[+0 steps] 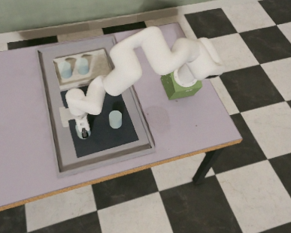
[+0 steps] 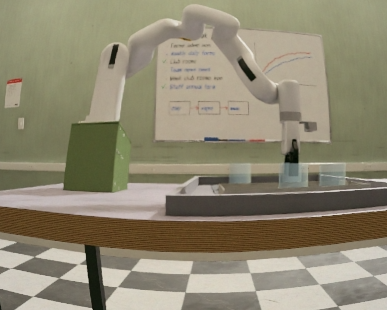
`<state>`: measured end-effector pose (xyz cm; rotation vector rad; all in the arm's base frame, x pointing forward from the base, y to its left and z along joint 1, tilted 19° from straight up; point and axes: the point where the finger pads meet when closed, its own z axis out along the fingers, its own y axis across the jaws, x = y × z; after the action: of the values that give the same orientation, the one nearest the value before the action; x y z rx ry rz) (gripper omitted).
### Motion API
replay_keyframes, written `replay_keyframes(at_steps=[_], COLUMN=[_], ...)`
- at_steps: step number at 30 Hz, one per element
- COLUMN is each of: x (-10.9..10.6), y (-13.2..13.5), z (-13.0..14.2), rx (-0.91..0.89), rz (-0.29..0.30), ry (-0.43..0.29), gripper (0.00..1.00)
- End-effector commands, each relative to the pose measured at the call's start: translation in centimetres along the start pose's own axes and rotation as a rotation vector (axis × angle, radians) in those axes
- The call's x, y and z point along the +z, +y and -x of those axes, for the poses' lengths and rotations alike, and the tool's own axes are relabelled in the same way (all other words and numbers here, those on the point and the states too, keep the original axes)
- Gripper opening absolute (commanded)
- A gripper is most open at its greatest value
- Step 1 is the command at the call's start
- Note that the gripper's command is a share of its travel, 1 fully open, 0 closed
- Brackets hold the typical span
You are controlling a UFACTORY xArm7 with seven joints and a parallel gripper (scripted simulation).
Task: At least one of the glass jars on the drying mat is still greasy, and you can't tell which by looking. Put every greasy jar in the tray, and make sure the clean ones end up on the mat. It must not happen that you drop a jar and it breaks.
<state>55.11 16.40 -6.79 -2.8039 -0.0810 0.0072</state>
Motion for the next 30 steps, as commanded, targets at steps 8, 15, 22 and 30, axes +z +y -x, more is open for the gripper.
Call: replay_keyframes(at_steps=[8, 15, 22, 30], x=[-0.27, -0.27, -0.27, -0.27], y=[0.04, 0.04, 0.04, 0.04], z=[-0.26, -0.26, -0.26, -0.26], rx=[0.0, 0.0, 0.0, 0.0], rz=[0.001, 0.001, 0.001, 0.001], ry=[0.006, 0.006, 0.006, 0.006], gripper=[0.87, 0.84, 0.84, 0.84])
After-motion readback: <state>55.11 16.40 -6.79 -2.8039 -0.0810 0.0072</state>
